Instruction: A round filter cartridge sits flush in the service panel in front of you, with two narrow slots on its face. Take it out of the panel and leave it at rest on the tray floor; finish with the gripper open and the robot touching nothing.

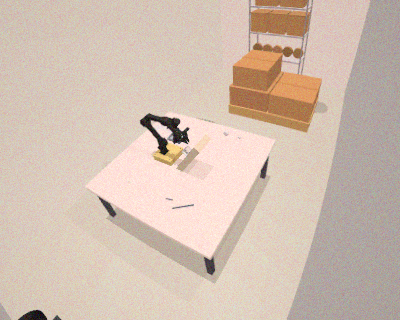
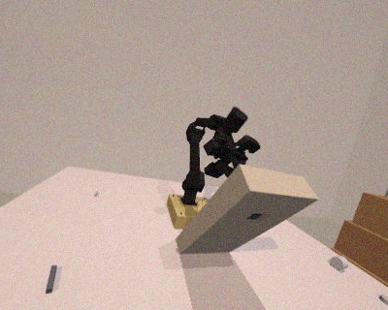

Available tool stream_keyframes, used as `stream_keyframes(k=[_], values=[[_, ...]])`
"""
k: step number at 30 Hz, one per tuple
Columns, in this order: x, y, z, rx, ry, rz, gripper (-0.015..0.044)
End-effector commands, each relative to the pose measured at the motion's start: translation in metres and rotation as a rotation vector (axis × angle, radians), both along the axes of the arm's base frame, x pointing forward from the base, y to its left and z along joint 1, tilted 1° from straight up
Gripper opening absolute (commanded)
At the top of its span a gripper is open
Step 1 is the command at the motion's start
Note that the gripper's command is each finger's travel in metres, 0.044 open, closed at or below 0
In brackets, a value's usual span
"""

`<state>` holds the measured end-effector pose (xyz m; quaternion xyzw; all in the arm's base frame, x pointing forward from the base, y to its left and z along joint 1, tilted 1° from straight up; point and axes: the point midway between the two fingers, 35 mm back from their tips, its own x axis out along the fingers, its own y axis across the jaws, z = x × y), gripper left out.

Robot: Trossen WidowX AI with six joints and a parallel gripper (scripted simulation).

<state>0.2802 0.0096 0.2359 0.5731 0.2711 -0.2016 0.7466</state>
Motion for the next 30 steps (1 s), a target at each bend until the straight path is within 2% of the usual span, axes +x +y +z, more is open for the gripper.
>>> stream_keyframes(k=[1, 3, 12, 15, 17, 19, 30], values=[[0.003, 0.0, 0.019, 0.001, -0.095, 0.003, 0.0091], [0.003, 0.0, 0.019, 0.001, -0.095, 0.003, 0.0091], [0.001, 0.001, 0.084, 0.002, -0.055, 0.001, 0.0327], [0.001, 0.001, 0.09, 0.002, -0.052, 0.001, 0.0406], [0.0, 0.001, 0.085, -0.046, -0.034, 0.039, 0.0354], [-0.003, 0.001, 0.07, -0.177, 0.014, 0.15, 0.0305], [-0.034, 0.001, -0.015, -0.845, 0.269, 0.954, 0.0305]])
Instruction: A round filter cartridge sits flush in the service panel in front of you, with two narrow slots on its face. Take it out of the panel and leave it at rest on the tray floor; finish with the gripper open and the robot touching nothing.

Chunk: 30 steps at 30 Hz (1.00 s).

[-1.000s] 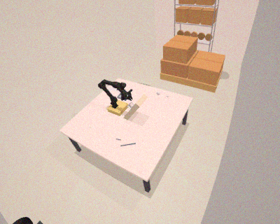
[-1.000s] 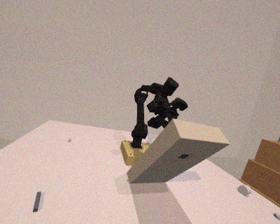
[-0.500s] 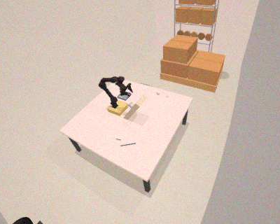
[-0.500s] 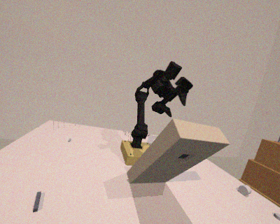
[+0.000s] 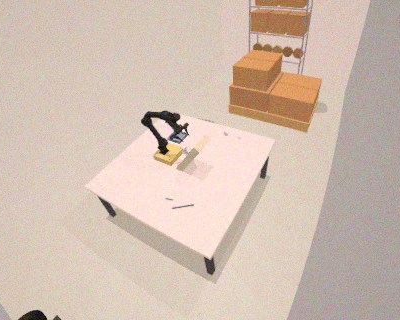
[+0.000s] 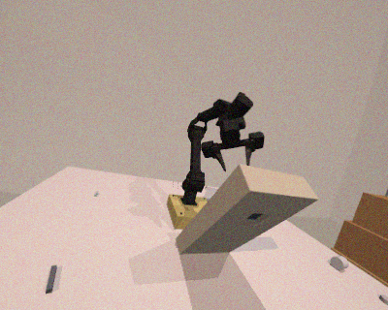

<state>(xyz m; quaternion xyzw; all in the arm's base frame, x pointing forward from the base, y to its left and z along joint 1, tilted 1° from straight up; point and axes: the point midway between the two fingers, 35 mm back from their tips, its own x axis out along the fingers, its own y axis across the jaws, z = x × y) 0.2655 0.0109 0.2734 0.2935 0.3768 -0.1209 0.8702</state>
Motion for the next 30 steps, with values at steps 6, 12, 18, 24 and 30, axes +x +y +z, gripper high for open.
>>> stream_keyframes(k=[6, 12, 18, 24, 30], values=[[-0.022, 0.0, -0.057, -0.412, 0.203, 0.531, 0.0305], [-0.022, 0.0, -0.057, -0.412, 0.203, 0.531, 0.0305], [-0.018, 0.0, -0.062, -0.412, 0.203, 0.531, 0.0305], [-0.012, 0.0, -0.071, -0.413, 0.203, 0.531, 0.0305], [-0.007, 0.0, -0.079, -0.413, 0.202, 0.531, 0.0305]])
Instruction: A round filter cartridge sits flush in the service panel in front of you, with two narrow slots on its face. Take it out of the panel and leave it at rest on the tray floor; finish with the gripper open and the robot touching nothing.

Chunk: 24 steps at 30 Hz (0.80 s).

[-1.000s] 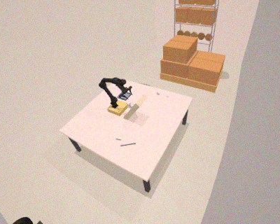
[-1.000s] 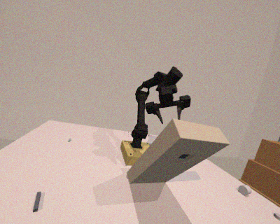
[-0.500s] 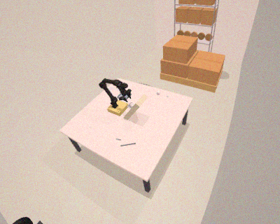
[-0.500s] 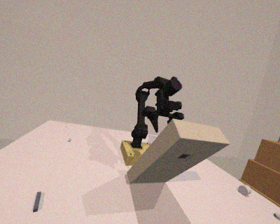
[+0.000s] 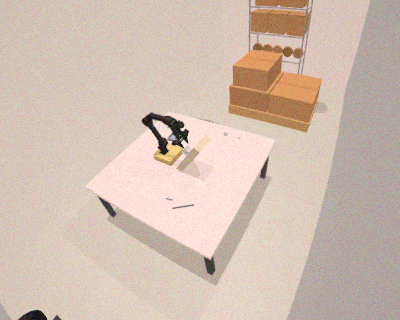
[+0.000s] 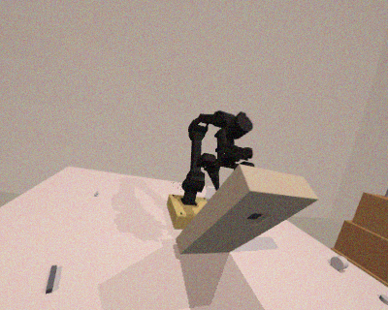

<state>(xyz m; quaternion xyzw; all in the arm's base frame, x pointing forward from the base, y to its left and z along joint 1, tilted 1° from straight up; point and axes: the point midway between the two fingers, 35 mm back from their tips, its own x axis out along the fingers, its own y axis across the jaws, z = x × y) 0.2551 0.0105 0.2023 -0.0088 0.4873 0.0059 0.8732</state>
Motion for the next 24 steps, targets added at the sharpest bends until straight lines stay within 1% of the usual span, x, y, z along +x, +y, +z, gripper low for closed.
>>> stream_keyframes(k=[1, 19, 21, 24], values=[[0.004, 0.0, -0.009, -0.001, 0.01, 0.004, 0.0305], [0.014, 0.0, -0.028, -0.001, 0.009, 0.004, 0.0305], [0.013, 0.0, -0.024, -0.002, 0.003, 0.0, 0.0252], [0.013, 0.0, -0.024, -0.002, 0.003, 0.0, 0.0232]])
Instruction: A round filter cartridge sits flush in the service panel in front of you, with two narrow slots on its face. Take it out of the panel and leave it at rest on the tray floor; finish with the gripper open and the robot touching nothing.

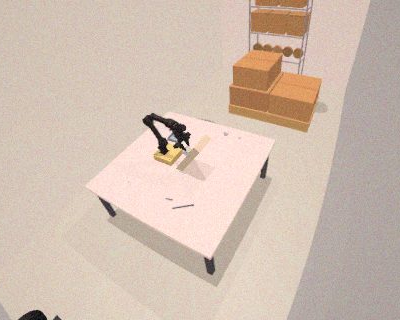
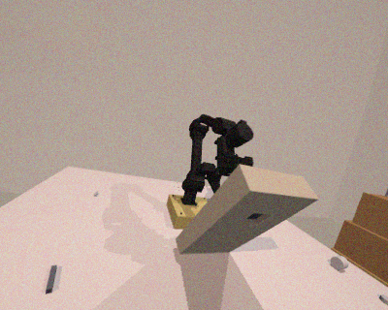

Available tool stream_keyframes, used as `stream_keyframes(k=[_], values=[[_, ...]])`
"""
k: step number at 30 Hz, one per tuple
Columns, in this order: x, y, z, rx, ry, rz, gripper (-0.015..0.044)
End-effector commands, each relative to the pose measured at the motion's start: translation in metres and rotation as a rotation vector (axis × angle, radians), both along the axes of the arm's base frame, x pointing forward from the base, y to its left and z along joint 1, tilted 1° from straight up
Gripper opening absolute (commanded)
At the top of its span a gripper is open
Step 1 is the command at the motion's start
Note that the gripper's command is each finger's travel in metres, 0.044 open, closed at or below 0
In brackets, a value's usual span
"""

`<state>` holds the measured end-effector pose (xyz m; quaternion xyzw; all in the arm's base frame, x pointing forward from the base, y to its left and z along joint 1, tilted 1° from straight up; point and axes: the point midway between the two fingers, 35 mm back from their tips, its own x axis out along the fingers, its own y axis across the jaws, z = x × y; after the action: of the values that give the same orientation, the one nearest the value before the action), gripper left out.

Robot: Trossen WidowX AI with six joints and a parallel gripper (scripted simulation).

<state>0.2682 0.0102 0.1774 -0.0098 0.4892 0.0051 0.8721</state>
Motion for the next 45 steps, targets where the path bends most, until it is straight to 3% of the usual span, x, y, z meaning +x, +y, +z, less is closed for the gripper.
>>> stream_keyframes(k=[1, 6, 14, 22, 38, 45], values=[[0.0, 0.0, 0.001, 0.0, -0.001, 0.0, 0.0226], [0.0, 0.0, 0.001, 0.0, -0.001, 0.0, 0.0192], [0.007, 0.0, 0.011, 0.0, -0.001, 0.0, 0.0], [0.011, 0.0, 0.028, -0.001, -0.001, 0.0, 0.0], [-0.028, 0.0, 0.098, -0.001, 0.003, 0.0, 0.0], [-0.028, 0.008, 0.099, 0.001, 0.007, -0.001, 0.0]])
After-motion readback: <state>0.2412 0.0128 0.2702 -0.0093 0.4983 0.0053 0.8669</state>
